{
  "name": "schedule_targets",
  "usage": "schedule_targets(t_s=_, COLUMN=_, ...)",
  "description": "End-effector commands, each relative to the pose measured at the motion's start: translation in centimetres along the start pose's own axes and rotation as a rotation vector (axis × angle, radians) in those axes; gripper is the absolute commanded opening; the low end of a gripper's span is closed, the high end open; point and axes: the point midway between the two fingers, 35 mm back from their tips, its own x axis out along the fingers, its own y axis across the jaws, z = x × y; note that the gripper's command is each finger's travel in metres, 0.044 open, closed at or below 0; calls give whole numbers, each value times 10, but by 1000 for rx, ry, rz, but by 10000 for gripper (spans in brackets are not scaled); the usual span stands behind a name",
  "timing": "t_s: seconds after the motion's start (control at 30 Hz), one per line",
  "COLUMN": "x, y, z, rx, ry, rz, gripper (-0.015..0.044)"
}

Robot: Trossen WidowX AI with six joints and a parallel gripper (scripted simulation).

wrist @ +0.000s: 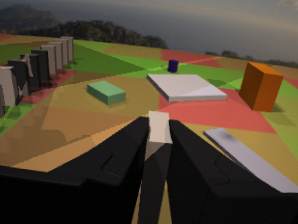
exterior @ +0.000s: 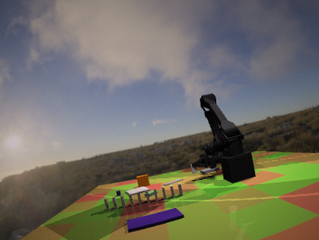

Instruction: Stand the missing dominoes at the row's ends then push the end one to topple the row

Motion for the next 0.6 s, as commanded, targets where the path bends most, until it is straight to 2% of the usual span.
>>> schedule_targets(t_s=0.0, x=0, y=0, z=1, rx=-5, ry=-8, rz=-1, gripper=24)
schedule_targets(t_s=0.57, x=6, y=2, z=-17, rx=-5, ry=18, rz=33, gripper=24)
